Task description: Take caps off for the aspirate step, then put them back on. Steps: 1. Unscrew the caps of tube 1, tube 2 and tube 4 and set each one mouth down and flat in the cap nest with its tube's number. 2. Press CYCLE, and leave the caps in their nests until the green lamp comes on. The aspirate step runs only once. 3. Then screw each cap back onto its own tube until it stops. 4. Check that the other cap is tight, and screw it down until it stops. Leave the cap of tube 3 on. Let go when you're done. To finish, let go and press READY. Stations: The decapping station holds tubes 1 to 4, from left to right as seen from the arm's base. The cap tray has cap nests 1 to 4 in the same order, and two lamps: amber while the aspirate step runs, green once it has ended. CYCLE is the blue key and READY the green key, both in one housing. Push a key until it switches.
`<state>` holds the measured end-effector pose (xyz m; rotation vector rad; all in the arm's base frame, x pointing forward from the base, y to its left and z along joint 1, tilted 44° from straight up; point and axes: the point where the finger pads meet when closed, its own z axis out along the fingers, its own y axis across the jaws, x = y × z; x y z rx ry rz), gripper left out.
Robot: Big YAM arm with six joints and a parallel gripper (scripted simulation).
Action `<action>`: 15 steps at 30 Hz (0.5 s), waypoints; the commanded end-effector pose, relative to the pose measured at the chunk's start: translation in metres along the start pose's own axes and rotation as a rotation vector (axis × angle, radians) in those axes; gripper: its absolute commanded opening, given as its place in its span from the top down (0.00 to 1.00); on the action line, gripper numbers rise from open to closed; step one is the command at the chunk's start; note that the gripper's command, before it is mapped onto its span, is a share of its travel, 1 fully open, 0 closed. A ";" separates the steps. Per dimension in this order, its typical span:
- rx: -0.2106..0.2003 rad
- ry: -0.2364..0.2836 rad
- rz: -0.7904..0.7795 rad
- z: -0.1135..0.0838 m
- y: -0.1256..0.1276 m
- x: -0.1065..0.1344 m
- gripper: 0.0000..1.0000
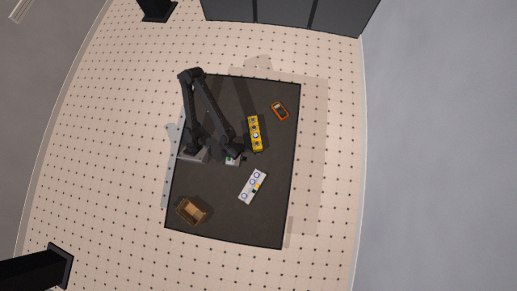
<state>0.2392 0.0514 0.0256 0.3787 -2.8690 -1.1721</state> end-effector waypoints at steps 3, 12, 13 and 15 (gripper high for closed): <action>-0.006 0.020 -0.006 0.011 0.001 0.000 1.00; -0.006 0.020 -0.006 0.011 0.001 0.000 1.00; -0.006 0.020 -0.006 0.011 0.001 0.000 1.00; -0.007 0.019 -0.006 0.012 0.001 0.000 1.00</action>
